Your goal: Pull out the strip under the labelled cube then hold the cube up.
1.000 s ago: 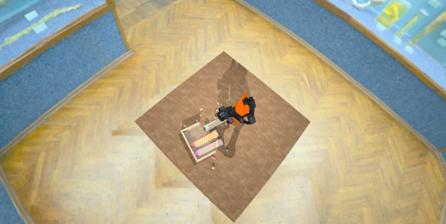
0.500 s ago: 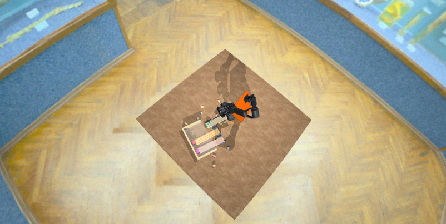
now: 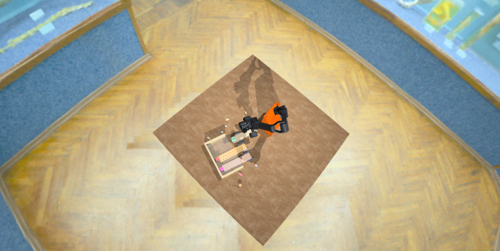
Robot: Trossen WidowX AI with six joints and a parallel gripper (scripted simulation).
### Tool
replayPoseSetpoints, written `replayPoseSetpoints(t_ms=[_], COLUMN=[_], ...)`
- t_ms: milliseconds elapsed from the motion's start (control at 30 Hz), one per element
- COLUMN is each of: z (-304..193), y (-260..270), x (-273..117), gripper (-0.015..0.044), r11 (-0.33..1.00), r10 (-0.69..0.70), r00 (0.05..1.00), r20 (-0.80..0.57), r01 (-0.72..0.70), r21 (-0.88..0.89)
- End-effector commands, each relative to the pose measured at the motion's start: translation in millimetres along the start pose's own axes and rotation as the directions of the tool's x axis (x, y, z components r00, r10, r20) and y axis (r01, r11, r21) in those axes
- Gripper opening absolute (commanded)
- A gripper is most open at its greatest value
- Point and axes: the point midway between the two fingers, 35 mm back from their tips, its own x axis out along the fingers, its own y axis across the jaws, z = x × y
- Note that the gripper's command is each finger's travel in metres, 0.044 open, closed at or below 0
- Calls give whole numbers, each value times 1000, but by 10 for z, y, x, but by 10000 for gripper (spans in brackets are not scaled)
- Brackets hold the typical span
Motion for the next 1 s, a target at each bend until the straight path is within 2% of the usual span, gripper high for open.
replayPoseSetpoints(t_ms=[0,967], z=[155,1070], y=[31,172], x=[-19,-128], gripper=[440,440], r11=[1000,1000], r10=[-1,-1], r00=[1000,1000], r20=[2,6], r01=[1,1], r21=[3,-1])
